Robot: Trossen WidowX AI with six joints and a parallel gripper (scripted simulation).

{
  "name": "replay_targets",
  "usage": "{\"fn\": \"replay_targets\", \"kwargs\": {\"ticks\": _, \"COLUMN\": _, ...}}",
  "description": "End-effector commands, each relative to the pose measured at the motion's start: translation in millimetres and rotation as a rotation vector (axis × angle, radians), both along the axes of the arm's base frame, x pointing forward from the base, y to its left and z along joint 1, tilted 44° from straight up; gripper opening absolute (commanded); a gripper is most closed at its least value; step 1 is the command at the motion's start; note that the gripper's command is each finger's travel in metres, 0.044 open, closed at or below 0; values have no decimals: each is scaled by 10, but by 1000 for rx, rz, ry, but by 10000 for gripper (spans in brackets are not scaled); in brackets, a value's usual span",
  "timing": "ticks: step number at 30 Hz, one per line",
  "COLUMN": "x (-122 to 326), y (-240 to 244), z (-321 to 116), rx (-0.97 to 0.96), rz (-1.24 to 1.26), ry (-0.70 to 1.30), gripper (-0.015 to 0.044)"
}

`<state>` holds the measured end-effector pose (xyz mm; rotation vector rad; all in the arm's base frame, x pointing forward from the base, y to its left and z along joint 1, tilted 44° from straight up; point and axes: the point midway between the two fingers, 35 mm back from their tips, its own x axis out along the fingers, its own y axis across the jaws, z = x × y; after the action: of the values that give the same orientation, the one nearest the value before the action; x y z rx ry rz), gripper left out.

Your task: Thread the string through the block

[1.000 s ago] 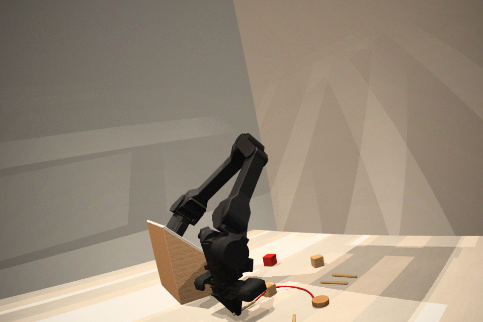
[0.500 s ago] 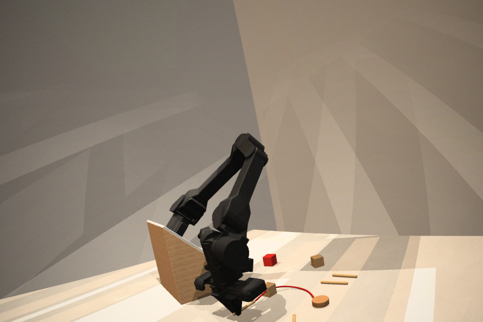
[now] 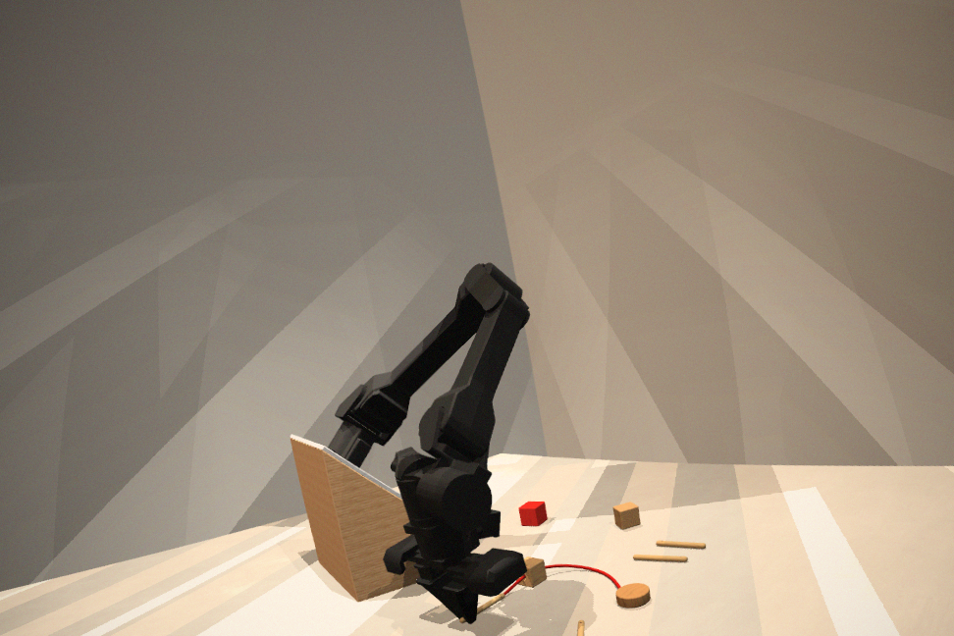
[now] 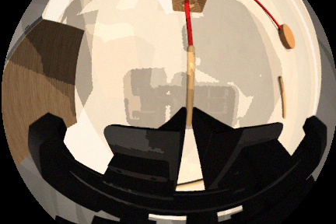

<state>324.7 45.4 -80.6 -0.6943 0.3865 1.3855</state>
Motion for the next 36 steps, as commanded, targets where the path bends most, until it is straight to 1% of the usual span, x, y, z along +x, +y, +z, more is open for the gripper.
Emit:
{"fn": "replay_targets", "kwargs": {"ticks": 1, "x": -11, "y": 8, "z": -27, "rx": -2, "rz": 0, "ry": 7, "gripper": 0}}
{"fn": "replay_targets", "kwargs": {"ticks": 19, "x": -11, "y": 8, "z": -27, "rx": -2, "rz": 0, "ry": 7, "gripper": 0}}
{"fn": "replay_targets", "kwargs": {"ticks": 25, "x": 0, "y": 0, "z": 0, "rx": 0, "rz": 0, "ry": 0, "gripper": 157}}
{"fn": "replay_targets", "kwargs": {"ticks": 27, "x": -4, "y": -76, "z": 67, "rx": -2, "rz": 0, "ry": -1, "gripper": 210}}
{"fn": "replay_targets", "kwargs": {"ticks": 32, "x": -116, "y": -533, "z": 558, "rx": 0, "rz": -1, "ry": -9, "gripper": 210}}
{"fn": "replay_targets", "kwargs": {"ticks": 36, "x": -123, "y": -549, "z": 579, "rx": 0, "rz": -1, "ry": -10, "gripper": 210}}
